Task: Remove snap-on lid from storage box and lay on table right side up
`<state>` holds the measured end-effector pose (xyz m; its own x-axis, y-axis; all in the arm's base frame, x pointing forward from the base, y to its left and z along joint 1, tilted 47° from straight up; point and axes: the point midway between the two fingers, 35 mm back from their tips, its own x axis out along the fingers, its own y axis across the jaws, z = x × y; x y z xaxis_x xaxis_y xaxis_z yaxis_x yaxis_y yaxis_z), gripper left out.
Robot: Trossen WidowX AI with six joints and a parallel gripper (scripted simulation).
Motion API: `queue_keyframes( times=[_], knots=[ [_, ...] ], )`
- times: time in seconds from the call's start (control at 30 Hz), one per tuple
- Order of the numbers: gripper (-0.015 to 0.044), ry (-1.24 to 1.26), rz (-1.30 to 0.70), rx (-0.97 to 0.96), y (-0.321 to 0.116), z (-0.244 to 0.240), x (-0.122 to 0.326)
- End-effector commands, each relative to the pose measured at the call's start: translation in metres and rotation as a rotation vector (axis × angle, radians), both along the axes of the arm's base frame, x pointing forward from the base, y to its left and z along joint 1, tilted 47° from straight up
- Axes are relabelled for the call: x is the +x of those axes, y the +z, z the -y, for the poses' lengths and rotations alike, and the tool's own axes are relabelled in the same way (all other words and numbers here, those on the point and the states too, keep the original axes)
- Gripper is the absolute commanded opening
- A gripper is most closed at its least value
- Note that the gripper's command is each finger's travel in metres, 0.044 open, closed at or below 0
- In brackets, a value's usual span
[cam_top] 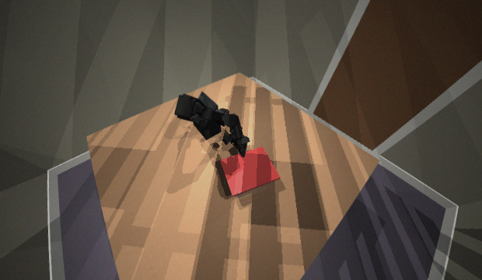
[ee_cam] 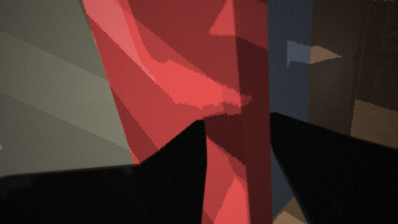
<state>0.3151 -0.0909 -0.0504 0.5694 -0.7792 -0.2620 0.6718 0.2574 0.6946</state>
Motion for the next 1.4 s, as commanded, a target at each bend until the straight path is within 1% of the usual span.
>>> queue_keyframes(
  times=[0.0,1.37],
  knots=[
    [0.0000,0.004,0.007,-0.001,0.0023,-0.0032,0.0003],
    [0.0000,0.004,0.007,-0.001,0.0078,-0.0097,-0.0001]
  ],
)
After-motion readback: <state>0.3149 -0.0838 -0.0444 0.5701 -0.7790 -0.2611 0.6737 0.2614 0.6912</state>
